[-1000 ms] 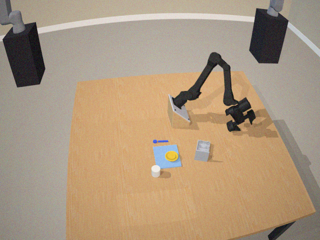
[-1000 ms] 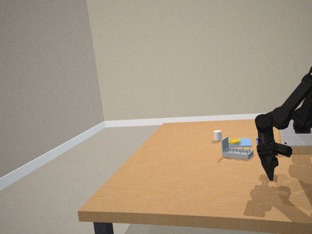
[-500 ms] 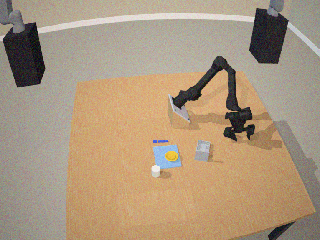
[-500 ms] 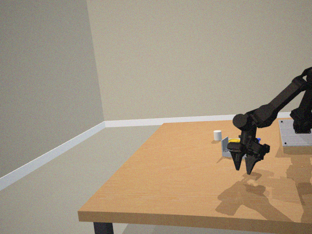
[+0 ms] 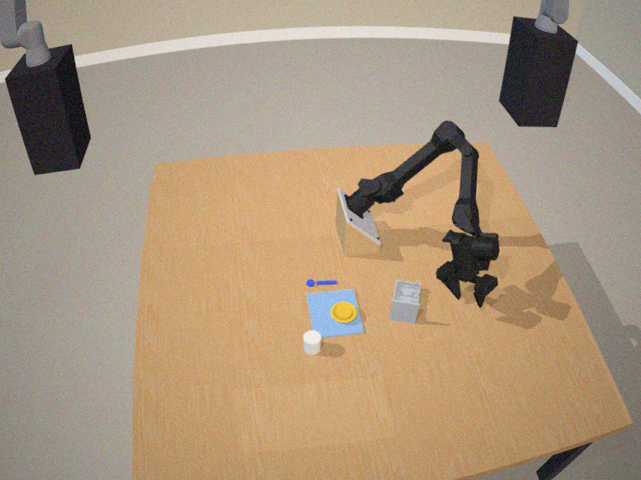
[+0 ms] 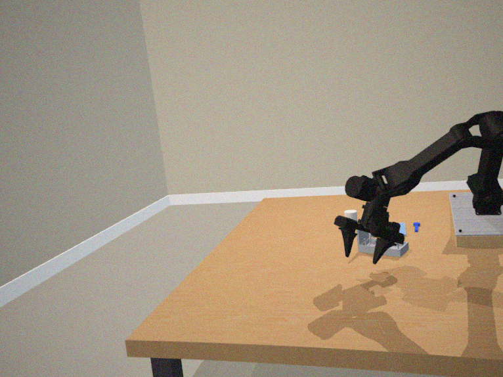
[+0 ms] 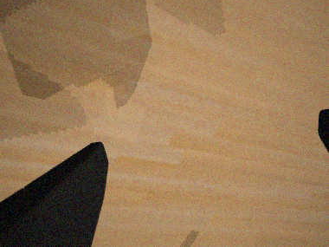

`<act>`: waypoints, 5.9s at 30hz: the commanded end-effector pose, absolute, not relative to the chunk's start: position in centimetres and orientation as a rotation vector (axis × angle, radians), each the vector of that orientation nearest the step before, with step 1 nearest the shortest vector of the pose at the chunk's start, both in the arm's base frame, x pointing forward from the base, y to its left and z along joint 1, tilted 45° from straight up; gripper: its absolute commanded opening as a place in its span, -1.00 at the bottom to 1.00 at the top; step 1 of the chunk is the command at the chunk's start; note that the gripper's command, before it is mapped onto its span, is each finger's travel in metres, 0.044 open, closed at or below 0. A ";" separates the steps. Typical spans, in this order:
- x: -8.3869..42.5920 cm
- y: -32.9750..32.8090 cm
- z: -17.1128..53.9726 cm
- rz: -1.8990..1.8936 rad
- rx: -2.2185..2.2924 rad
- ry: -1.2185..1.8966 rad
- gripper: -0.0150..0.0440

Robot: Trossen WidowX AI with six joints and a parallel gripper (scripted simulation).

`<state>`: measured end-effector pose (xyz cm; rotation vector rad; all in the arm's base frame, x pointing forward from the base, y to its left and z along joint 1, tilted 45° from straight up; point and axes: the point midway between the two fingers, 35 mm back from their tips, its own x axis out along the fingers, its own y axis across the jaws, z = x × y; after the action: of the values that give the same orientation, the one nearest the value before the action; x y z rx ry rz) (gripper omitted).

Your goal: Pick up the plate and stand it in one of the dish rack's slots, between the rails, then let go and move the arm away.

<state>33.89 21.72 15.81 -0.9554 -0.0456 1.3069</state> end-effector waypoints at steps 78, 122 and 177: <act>32.1 -10.7 -0.8 0.575 0.618 1.505 0.86; 31.7 -1.4 -9.2 0.581 0.623 1.503 0.86; 33.2 -11.0 -0.7 0.572 0.617 1.505 -0.49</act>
<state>33.11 -9.85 -1.78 0.6243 1.5068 0.5706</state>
